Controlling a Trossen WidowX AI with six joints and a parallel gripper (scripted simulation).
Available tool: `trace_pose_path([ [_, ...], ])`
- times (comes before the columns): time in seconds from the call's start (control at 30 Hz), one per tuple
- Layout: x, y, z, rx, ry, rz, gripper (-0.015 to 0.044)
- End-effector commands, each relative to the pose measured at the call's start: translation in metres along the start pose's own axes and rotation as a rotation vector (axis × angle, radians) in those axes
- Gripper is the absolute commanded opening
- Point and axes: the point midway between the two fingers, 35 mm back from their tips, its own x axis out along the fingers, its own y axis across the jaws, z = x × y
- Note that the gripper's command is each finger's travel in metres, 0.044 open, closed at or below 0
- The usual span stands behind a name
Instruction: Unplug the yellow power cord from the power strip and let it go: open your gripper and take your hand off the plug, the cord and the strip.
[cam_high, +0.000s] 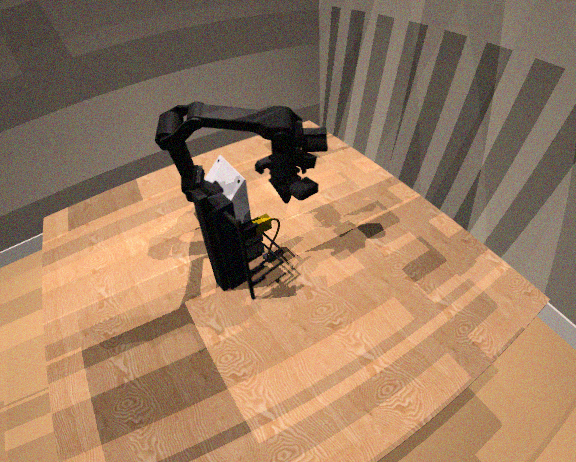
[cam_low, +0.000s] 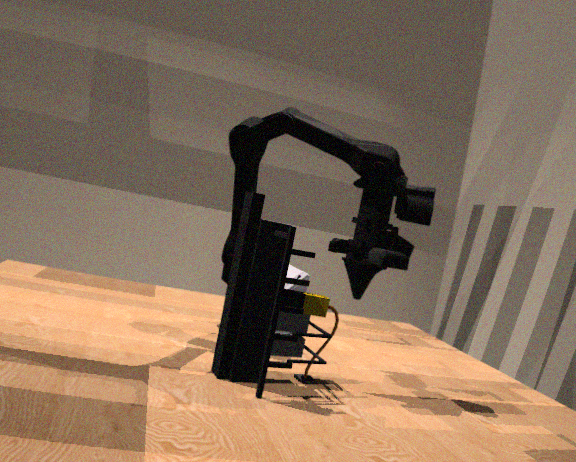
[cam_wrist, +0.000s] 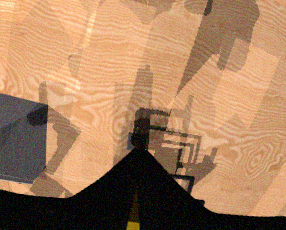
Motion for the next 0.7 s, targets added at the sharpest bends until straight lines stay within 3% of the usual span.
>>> trace_pose_path([
  [0.0, 0.0001, 0.0007, 0.0002, 0.003, -0.001, 0.003, 0.0000],
  [0.23, 0.0001, 0.0007, 0.0002, 0.003, -0.001, 0.003, 0.0000],
  [0.43, 0.0000, 0.0000, 0.0000, 0.000, 0.000, 0.000, 0.0157],
  [0.67, 0.0000, 0.0000, 0.0000, 0.000, 0.000, 0.000, 0.0160],
])
